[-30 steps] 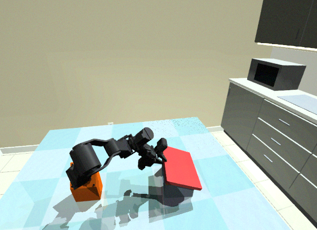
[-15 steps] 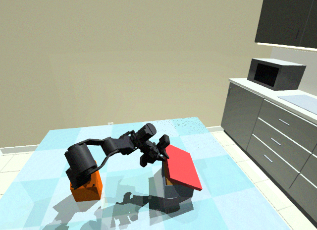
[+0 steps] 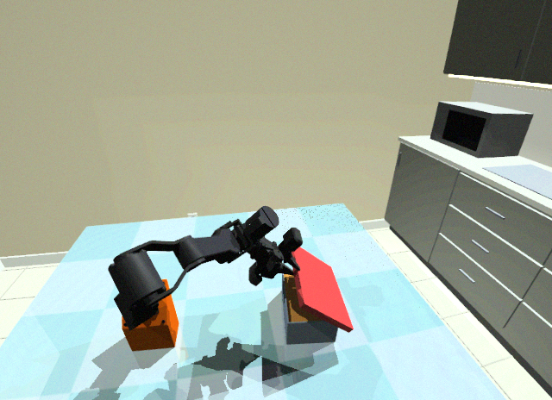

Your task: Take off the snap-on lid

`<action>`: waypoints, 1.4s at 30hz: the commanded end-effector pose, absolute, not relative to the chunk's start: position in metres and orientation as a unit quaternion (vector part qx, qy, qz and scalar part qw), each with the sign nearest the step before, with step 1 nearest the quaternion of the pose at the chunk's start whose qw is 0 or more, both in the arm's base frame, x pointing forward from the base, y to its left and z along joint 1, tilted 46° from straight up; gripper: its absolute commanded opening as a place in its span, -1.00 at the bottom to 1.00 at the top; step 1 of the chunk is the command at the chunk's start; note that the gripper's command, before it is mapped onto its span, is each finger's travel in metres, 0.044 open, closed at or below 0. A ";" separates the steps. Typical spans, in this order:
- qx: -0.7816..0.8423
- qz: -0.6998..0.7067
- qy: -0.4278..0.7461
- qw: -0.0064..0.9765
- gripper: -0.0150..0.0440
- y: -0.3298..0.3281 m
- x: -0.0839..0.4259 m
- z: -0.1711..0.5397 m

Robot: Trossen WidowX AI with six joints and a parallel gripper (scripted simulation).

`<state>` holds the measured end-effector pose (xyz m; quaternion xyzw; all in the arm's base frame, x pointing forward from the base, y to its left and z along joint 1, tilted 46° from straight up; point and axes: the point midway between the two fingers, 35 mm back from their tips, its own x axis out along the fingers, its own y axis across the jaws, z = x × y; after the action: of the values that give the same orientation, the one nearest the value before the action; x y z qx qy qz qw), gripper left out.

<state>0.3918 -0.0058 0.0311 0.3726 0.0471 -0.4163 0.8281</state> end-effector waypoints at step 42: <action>0.380 -0.410 0.042 0.828 -0.49 0.038 0.409 0.077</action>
<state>0.4063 0.0303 0.0687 0.3723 0.0479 -0.4170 0.8278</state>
